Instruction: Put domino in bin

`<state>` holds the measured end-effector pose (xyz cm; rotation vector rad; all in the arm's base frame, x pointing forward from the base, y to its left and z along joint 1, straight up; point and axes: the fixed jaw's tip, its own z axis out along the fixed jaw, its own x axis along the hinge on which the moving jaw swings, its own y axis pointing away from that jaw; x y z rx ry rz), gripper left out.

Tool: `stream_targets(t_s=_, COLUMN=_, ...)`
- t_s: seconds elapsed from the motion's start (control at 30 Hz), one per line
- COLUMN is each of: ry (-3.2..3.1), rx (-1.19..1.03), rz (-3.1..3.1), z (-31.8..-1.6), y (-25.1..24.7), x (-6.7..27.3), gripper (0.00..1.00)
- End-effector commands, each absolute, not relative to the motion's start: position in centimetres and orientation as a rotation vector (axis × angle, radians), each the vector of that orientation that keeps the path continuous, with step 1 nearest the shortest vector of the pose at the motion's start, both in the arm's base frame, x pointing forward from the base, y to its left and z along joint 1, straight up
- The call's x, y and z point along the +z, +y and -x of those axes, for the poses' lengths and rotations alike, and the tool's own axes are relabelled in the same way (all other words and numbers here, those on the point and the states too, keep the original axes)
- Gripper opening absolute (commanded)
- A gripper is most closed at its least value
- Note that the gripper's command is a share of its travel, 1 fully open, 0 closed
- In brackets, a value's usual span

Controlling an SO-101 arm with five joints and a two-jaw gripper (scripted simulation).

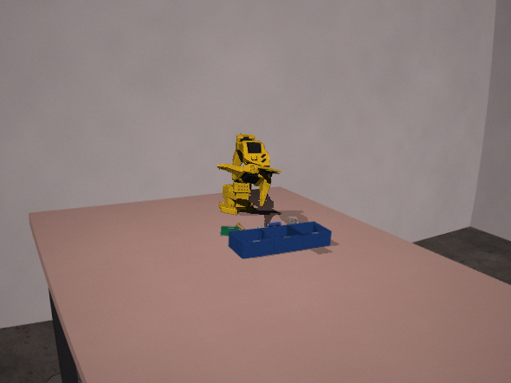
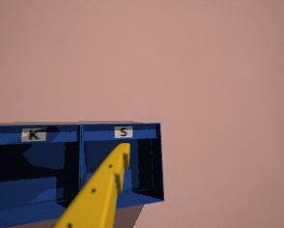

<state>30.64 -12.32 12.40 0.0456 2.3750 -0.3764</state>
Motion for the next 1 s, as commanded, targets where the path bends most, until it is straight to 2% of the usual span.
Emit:
stream_targets(t_s=0.0, ry=2.323, rx=-0.402, rz=-0.044, z=-31.1, y=-12.8, x=13.6, gripper=1.00)
stream_targets(t_s=0.57, ry=2.494, rx=-0.335, rz=-0.048, z=-31.0, y=-12.7, x=8.2, gripper=1.00)
stream_targets(t_s=0.97, ry=2.516, rx=-0.326, rz=-0.048, z=-30.8, y=-12.6, x=7.6, gripper=1.00)
